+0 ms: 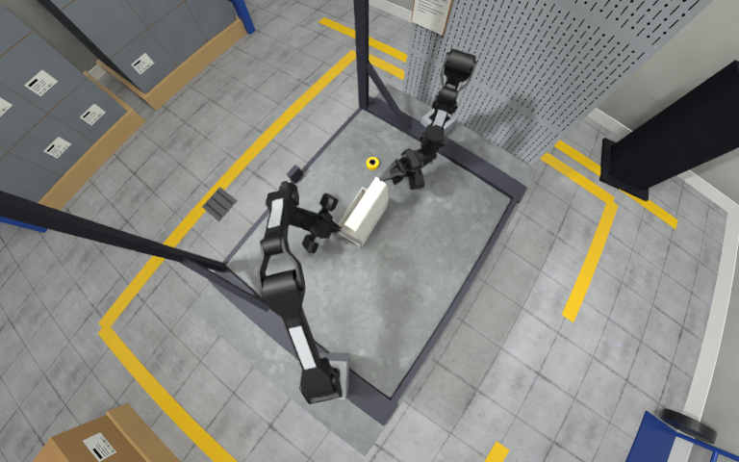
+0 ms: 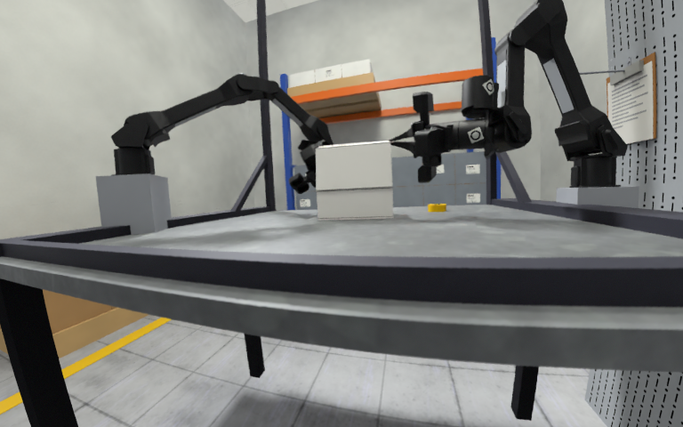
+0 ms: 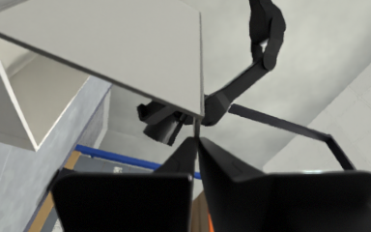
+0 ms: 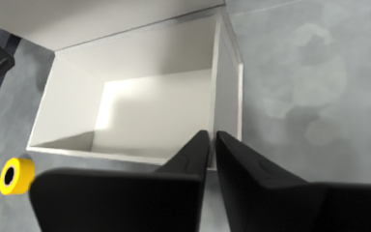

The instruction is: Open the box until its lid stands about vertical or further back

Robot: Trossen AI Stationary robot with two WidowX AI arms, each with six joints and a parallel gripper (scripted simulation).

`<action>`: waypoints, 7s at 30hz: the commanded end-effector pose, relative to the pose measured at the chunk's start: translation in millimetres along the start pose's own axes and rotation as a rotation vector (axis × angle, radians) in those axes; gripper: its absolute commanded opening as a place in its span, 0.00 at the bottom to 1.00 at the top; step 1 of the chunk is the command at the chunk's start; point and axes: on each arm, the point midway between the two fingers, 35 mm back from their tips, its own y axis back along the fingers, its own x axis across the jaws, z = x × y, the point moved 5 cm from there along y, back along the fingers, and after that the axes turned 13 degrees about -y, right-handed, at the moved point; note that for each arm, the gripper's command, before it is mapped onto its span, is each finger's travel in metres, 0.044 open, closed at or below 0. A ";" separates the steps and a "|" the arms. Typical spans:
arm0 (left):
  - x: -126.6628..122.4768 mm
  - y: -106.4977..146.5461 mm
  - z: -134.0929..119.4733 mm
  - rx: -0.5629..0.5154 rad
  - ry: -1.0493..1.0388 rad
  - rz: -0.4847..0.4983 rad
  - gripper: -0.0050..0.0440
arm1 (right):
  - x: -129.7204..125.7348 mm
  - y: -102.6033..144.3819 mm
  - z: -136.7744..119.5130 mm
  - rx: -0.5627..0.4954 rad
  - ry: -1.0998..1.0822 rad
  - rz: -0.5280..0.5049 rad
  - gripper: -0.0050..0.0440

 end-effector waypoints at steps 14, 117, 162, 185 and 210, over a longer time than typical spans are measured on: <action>-14.0 2.5 9.8 0.007 -0.022 -0.035 0.12 | 4.3 6.8 0.0 0.022 -0.014 -0.004 0.15; -94.6 13.1 23.7 0.003 -0.020 -0.011 1.00 | 67.0 8.8 183.1 0.266 0.094 -0.417 0.22; -159.9 3.3 8.2 0.002 -0.012 -0.017 1.00 | 24.8 -21.8 256.5 0.558 0.111 -0.532 0.10; -159.9 3.3 8.2 0.002 -0.012 -0.017 1.00 | 24.8 -21.8 256.5 0.558 0.111 -0.532 0.03; -159.9 3.3 8.2 0.002 -0.012 -0.017 1.00 | 24.8 -21.8 256.5 0.558 0.111 -0.532 0.00</action>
